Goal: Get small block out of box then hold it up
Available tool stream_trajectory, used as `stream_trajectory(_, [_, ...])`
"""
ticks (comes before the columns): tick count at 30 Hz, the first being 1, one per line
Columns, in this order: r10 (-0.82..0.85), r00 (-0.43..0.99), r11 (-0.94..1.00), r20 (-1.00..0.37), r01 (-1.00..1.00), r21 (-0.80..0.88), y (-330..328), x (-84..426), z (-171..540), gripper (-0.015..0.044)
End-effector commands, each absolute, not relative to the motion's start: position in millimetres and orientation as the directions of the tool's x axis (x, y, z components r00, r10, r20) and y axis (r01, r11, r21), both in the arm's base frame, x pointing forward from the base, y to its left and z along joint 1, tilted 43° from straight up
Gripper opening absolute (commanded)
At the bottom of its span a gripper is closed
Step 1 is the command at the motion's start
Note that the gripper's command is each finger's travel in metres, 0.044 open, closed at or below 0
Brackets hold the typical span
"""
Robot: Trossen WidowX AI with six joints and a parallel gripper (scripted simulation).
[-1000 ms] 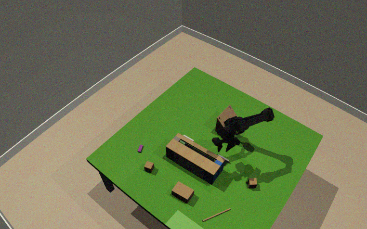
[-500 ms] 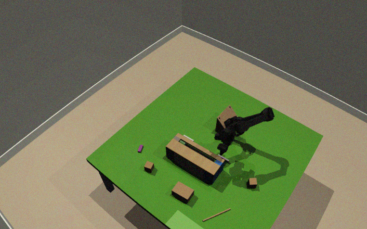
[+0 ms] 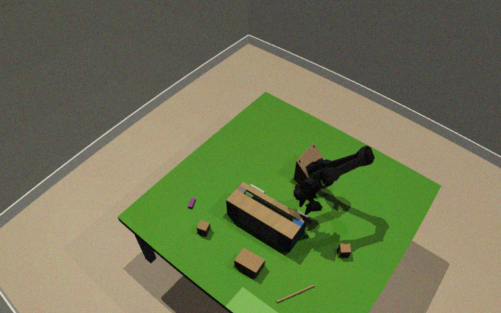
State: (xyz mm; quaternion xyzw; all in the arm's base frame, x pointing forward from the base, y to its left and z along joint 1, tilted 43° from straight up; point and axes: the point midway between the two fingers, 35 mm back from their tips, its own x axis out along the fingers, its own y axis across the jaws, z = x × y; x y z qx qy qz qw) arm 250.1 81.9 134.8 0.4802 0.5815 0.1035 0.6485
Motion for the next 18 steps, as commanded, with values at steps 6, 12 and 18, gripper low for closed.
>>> stream_trajectory(6, [0.682,0.272,0.663,-0.679,-0.622,0.417,100,240,111,0.0285])
stream_trajectory(12, [0.681,0.268,0.530,-0.682,-0.822,0.207,105,238,106,0.0285])
stream_trajectory(18, [0.680,0.264,0.346,-0.684,-0.938,-0.019,110,237,103,0.0285])
